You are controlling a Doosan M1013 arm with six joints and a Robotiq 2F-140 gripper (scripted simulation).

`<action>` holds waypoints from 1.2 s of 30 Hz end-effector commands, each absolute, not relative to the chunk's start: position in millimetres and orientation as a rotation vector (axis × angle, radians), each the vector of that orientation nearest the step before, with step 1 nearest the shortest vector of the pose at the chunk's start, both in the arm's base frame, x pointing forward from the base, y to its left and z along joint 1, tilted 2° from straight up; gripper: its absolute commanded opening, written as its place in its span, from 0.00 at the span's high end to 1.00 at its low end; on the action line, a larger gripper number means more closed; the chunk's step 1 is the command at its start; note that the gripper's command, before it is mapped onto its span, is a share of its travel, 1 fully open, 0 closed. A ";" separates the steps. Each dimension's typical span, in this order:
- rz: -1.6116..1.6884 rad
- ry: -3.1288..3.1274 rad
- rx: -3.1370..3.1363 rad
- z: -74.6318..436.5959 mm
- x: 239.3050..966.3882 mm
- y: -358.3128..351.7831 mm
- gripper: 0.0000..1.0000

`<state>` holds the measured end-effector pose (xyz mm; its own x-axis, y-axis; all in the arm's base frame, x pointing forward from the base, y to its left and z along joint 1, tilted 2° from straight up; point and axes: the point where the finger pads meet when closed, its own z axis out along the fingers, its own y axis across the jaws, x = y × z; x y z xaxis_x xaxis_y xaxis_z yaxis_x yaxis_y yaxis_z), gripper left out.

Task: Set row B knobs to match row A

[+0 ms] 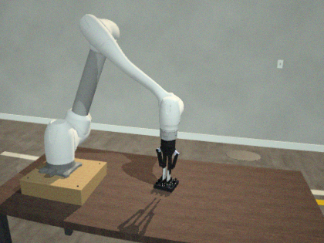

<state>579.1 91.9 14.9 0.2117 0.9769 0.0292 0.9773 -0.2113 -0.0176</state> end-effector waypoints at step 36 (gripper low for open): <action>-0.033 -2.606 -1.706 21.0 579.2 91.7 0.88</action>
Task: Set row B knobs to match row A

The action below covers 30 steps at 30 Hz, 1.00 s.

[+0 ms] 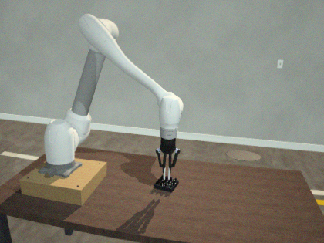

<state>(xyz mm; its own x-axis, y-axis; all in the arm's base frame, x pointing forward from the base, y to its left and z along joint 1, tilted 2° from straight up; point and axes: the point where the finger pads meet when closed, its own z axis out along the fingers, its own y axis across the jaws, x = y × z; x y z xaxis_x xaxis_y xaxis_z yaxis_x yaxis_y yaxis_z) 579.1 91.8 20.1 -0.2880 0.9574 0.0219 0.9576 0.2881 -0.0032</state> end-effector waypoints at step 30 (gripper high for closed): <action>-0.050 -3.124 -0.175 28.4 579.3 91.6 0.88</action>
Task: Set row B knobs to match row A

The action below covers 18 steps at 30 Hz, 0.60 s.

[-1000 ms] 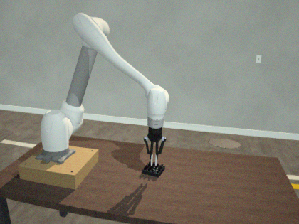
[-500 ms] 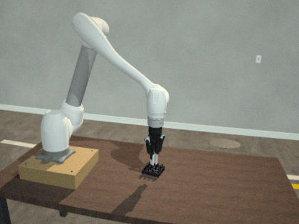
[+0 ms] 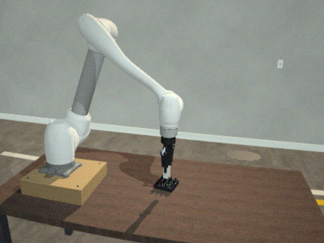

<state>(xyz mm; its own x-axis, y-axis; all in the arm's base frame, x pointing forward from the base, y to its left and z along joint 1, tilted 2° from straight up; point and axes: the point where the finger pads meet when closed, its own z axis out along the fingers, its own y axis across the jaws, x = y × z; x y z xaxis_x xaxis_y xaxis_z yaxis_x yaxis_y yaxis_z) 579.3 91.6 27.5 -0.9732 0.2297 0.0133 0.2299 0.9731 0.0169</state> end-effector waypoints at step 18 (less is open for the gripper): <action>-0.054 -3.034 0.804 32.8 579.3 91.4 0.88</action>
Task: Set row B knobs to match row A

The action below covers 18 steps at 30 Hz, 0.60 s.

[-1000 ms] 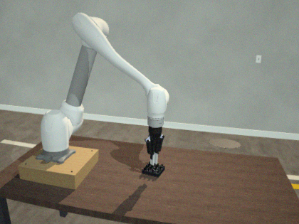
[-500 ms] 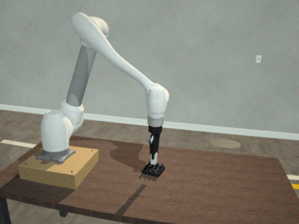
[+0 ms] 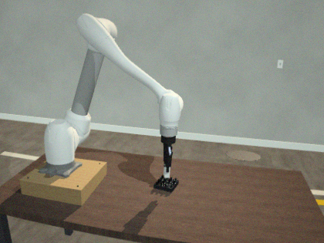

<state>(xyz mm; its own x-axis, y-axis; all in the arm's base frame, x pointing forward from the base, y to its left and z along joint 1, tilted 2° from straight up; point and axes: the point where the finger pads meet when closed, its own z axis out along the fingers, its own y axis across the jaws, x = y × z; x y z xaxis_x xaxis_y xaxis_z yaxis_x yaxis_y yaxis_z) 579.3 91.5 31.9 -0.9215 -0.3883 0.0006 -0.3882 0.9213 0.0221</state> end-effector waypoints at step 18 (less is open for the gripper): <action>-0.053 -2.735 1.558 36.5 579.3 91.3 0.88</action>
<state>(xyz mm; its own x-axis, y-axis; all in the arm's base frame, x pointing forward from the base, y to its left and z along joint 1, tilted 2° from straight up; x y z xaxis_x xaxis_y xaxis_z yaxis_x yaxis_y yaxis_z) 579.3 91.4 36.0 -0.5543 -0.8322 -0.0161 -0.8323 0.5539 0.0228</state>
